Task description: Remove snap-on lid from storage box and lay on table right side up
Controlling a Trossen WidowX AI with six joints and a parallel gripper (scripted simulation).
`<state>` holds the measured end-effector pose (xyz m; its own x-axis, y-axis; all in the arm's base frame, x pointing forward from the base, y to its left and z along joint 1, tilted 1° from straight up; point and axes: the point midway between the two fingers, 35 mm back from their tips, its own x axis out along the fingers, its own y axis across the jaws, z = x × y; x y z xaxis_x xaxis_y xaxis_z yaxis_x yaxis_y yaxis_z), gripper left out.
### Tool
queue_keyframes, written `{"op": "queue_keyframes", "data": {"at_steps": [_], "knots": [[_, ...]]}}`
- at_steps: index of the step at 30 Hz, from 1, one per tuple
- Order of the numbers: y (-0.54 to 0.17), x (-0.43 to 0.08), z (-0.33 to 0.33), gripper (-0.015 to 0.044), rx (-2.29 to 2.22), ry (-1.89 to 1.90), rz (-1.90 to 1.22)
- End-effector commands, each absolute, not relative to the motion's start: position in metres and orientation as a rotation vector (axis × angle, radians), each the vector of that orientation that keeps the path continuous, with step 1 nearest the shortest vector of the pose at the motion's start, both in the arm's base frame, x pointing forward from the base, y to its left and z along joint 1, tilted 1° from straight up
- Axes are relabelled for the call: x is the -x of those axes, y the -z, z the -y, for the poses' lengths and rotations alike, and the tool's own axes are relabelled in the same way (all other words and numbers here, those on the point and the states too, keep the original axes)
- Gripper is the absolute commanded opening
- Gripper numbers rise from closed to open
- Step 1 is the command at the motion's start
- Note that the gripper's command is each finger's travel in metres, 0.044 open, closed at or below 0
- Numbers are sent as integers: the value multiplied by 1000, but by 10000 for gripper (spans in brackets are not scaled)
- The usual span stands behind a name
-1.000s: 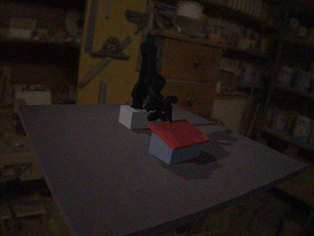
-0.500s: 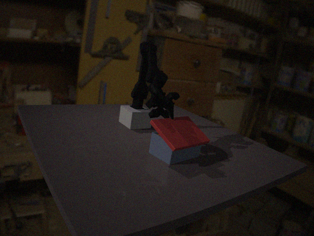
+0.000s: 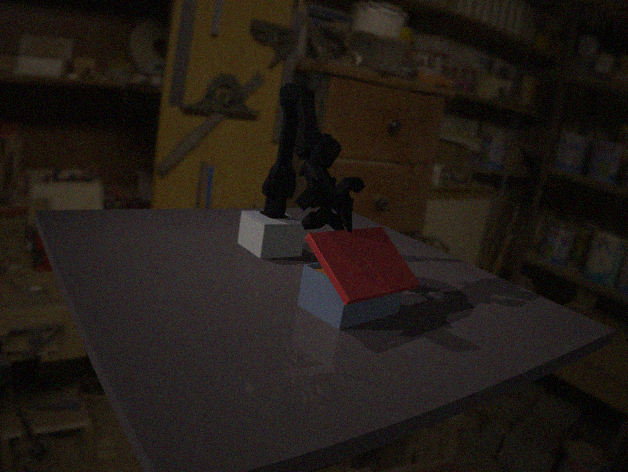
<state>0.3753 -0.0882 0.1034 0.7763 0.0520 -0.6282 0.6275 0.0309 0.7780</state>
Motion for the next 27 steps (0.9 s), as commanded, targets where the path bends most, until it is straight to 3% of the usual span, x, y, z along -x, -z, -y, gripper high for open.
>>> {"op": "queue_keyframes", "data": {"at_steps": [1, 27], "knots": [[-113, -381, 89, 0, -1493, 477, -564], [-148, -396, 88, 0, -1493, 476, -563]]}}
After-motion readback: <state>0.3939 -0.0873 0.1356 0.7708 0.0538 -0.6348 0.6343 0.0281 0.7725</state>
